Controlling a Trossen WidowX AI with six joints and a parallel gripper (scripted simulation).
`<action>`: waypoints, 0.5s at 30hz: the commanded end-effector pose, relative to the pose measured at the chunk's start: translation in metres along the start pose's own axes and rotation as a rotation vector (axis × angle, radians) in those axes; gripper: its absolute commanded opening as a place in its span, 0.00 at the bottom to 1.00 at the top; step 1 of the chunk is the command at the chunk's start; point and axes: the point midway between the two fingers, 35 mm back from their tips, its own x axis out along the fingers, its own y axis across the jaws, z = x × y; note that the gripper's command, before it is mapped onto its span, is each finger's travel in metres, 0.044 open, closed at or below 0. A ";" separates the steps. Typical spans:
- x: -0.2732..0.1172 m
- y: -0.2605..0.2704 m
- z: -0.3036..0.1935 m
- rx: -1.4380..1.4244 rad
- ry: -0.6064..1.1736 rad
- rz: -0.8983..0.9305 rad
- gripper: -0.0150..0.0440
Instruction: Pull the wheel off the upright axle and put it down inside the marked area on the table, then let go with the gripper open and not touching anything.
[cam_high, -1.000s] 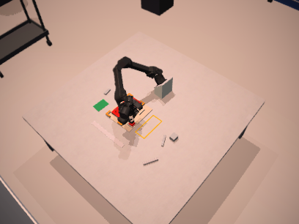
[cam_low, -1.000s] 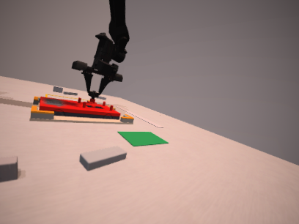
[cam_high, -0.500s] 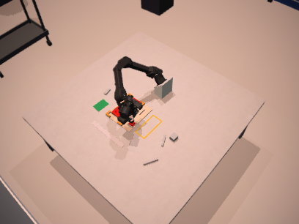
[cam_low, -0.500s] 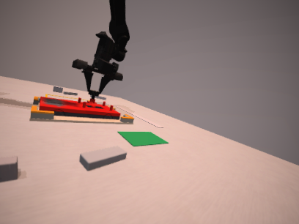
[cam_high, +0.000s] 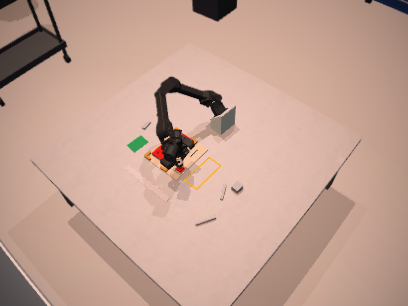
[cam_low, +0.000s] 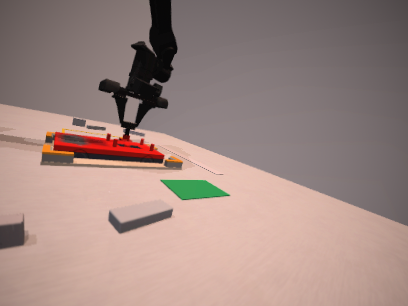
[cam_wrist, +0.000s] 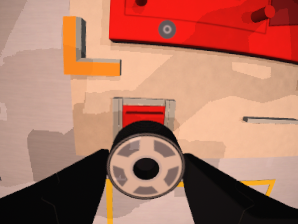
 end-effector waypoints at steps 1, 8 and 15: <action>-0.007 0.002 -0.001 0.006 0.010 0.009 0.25; -0.009 0.002 -0.001 0.006 0.009 0.009 0.25; -0.011 0.002 -0.001 0.005 0.009 0.009 0.25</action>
